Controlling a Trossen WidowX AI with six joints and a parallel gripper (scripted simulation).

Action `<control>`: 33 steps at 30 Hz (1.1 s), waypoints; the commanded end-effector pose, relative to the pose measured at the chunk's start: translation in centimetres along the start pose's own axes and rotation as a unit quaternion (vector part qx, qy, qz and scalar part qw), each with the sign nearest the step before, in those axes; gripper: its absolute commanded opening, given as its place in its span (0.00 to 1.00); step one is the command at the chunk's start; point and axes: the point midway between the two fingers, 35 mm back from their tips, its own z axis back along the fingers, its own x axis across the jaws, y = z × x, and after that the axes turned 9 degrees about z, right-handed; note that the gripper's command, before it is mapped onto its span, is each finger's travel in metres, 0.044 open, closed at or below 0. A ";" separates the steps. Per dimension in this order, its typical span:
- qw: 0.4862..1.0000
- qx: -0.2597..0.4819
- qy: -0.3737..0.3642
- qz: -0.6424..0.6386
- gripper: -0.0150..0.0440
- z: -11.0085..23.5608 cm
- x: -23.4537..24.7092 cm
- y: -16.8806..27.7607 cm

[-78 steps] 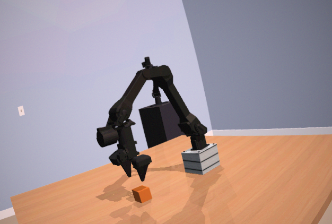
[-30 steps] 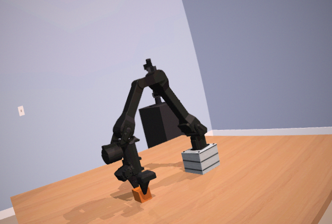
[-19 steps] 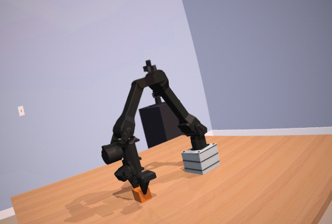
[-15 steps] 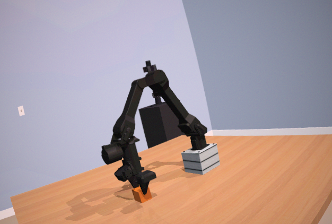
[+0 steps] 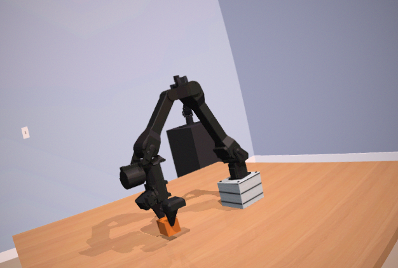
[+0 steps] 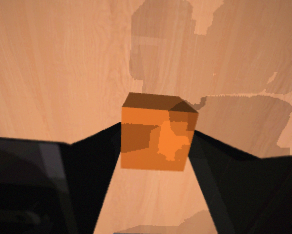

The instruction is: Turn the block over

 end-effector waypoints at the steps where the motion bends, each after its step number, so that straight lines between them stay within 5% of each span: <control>1: 1.000 -0.020 0.003 0.001 0.25 0.1 0.0 -0.1; 33: 0.967 -0.252 0.039 0.001 0.25 -0.3 0.1 0.5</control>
